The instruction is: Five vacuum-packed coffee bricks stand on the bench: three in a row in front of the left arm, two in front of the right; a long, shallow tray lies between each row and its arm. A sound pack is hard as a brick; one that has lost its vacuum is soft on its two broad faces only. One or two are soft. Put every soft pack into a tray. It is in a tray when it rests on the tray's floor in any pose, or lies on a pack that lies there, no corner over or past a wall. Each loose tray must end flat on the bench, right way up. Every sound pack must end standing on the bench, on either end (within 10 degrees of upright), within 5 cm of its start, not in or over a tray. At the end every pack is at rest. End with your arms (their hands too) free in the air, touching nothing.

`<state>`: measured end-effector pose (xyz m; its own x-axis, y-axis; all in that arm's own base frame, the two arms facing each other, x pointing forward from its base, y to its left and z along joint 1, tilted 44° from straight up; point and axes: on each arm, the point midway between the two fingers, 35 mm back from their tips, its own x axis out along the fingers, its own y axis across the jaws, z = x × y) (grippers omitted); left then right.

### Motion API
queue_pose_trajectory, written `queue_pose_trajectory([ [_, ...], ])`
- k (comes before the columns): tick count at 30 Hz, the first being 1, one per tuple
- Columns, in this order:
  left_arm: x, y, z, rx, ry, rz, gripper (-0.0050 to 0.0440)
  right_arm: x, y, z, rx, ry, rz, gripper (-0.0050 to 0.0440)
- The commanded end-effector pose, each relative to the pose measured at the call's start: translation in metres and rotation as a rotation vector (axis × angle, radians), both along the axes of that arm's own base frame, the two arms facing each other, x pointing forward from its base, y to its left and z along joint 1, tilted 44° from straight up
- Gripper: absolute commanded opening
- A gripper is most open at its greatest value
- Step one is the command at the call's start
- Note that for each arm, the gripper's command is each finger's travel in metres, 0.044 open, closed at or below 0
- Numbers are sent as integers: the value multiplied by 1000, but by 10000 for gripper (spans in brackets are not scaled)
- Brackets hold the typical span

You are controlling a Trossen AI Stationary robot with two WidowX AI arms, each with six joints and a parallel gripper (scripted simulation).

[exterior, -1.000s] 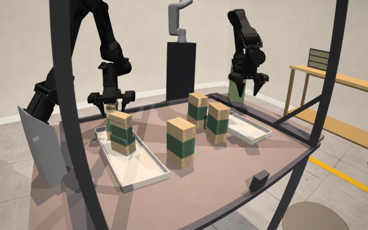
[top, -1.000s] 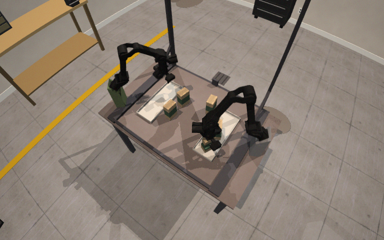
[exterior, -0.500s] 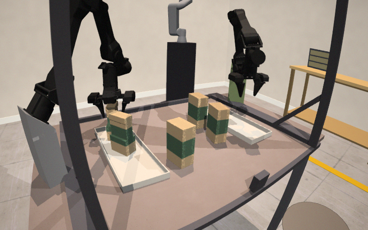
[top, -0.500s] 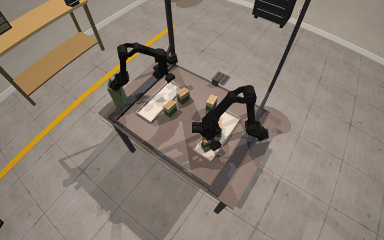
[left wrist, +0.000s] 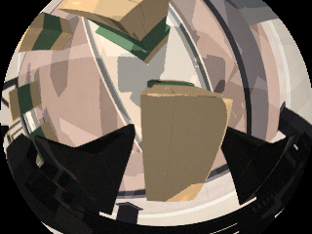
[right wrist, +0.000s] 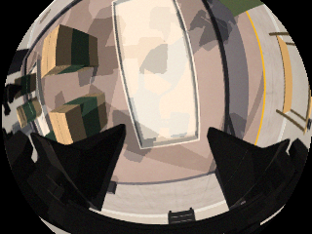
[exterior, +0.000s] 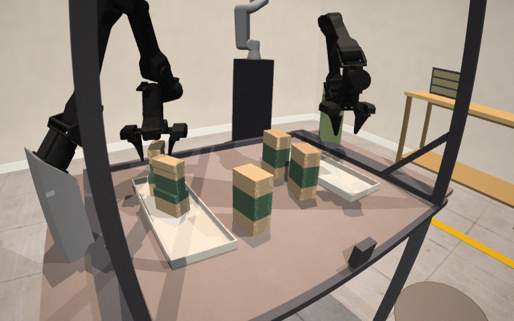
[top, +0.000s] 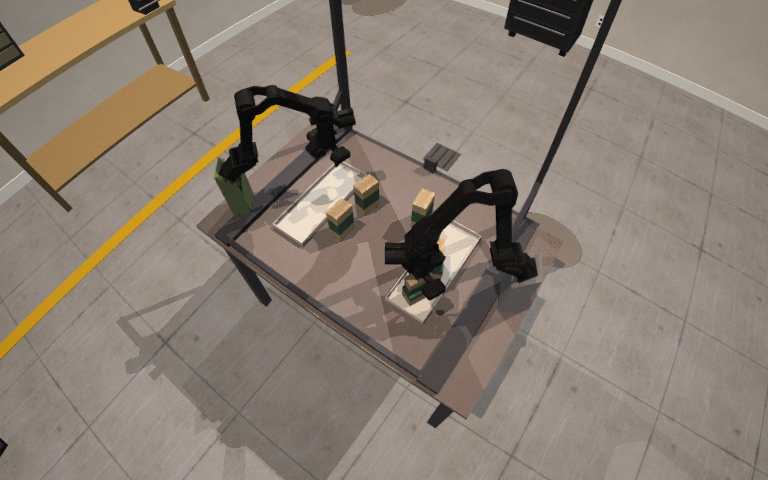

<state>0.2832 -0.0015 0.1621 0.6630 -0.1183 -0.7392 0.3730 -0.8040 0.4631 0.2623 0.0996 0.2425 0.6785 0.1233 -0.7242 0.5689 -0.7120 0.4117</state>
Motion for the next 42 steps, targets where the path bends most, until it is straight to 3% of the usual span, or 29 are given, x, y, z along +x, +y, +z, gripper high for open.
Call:
queue_pose_trajectory([
  [1, -21, 4, 36, 4, -43, -3, 372, -1, -1, 8, 12, -26, -6, 377],
  [4, -38, 7, 53, 4, -43, -3, 372, -1, -1, 8, 12, -26, -6, 377],
  [42, -38, 7, 53, 4, -43, -3, 372, -1, -1, 8, 12, -26, -6, 377],
])
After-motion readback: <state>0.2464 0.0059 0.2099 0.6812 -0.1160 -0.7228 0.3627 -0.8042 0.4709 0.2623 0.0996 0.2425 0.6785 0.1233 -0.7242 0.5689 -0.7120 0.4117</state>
